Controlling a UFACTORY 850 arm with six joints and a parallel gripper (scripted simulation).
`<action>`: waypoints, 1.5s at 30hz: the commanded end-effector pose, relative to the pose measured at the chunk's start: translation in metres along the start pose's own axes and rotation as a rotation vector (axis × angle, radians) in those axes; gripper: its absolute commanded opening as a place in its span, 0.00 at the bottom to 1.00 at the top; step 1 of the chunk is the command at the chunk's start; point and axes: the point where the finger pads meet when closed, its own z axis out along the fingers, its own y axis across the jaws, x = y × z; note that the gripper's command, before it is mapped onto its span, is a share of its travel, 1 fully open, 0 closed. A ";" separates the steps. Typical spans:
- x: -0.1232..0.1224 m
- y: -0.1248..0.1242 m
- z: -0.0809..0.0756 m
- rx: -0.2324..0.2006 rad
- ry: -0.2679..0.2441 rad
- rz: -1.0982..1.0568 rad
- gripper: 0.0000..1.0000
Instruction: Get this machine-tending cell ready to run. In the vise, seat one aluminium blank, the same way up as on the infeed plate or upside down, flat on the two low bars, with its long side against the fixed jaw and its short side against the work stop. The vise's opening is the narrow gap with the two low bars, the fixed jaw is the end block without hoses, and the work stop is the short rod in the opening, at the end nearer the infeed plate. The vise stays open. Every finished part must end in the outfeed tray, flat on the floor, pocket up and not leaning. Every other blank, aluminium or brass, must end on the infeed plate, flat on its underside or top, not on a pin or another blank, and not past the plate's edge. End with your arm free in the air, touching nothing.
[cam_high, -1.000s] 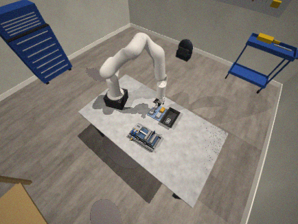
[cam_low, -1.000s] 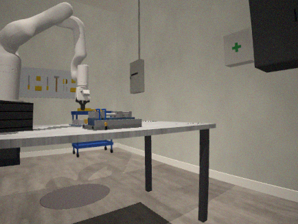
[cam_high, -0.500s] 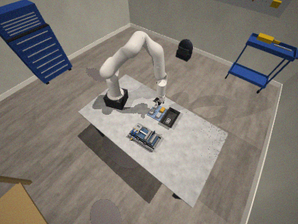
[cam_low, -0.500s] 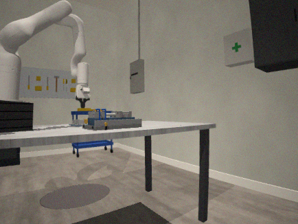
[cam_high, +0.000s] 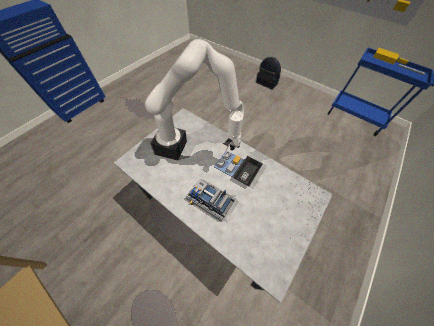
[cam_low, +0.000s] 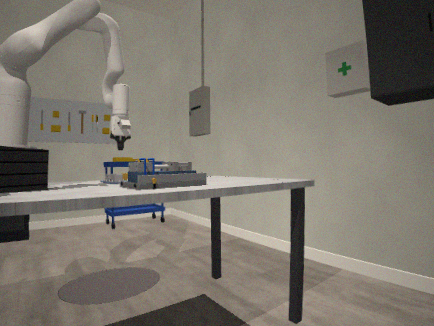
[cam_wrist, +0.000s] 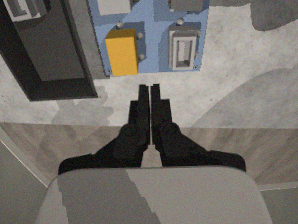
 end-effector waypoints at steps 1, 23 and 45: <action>0.000 -0.001 -0.006 0.001 0.000 0.000 0.00; -0.005 -0.058 -0.017 0.000 0.001 0.000 0.00; -0.001 -0.169 -0.016 -0.002 0.005 0.001 0.00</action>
